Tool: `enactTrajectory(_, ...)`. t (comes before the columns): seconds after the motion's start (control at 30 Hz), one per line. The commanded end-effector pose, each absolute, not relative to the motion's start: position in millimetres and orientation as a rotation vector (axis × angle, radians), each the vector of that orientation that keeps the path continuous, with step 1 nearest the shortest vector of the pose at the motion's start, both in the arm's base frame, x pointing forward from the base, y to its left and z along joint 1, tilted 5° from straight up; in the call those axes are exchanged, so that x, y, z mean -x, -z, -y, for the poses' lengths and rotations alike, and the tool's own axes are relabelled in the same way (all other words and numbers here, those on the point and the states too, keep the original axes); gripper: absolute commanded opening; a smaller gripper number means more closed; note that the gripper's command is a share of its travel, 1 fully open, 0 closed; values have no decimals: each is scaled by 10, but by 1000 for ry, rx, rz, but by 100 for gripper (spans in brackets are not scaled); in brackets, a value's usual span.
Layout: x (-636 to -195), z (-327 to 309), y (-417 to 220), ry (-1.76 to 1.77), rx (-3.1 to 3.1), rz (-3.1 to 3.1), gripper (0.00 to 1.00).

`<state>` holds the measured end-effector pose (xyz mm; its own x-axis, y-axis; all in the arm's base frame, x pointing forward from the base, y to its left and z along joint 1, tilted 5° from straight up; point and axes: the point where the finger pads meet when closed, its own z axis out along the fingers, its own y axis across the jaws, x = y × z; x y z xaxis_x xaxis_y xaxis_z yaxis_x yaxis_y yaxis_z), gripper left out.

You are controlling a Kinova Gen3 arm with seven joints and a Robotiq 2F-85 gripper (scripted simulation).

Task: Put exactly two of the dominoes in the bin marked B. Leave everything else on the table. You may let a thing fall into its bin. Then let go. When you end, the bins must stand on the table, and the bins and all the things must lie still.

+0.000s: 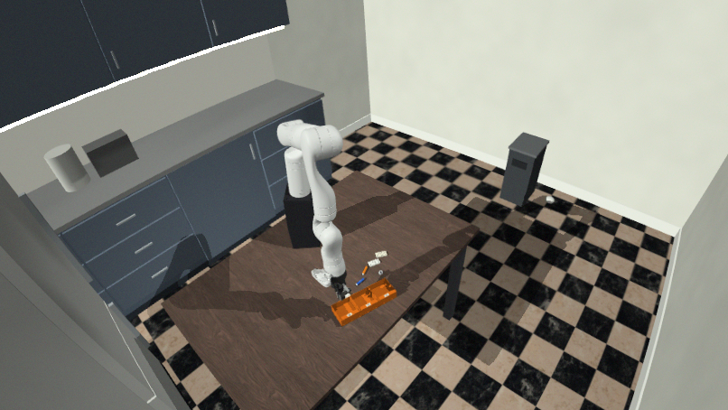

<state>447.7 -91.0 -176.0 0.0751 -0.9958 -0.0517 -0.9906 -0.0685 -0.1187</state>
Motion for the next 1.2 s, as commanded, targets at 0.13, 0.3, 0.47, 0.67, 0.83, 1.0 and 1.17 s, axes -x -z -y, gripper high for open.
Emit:
enactTrajectory(0.13,-4476,914,1844,3,2529,-1718,9)
enactTrajectory(0.3,-4476,914,1843,19,2724,-1390,9)
enactTrajectory(0.47,-4478,914,1843,29,2822,-1183,9)
enactTrajectory(0.67,-4477,914,1843,47,2970,-748,9)
enactTrajectory(0.83,-4478,914,1843,62,3045,-373,9)
enactTrajectory(1.0,-4477,914,1843,68,3063,-202,9)
enactTrajectory(1.17,-4478,912,1869,68,3063,-202,9)
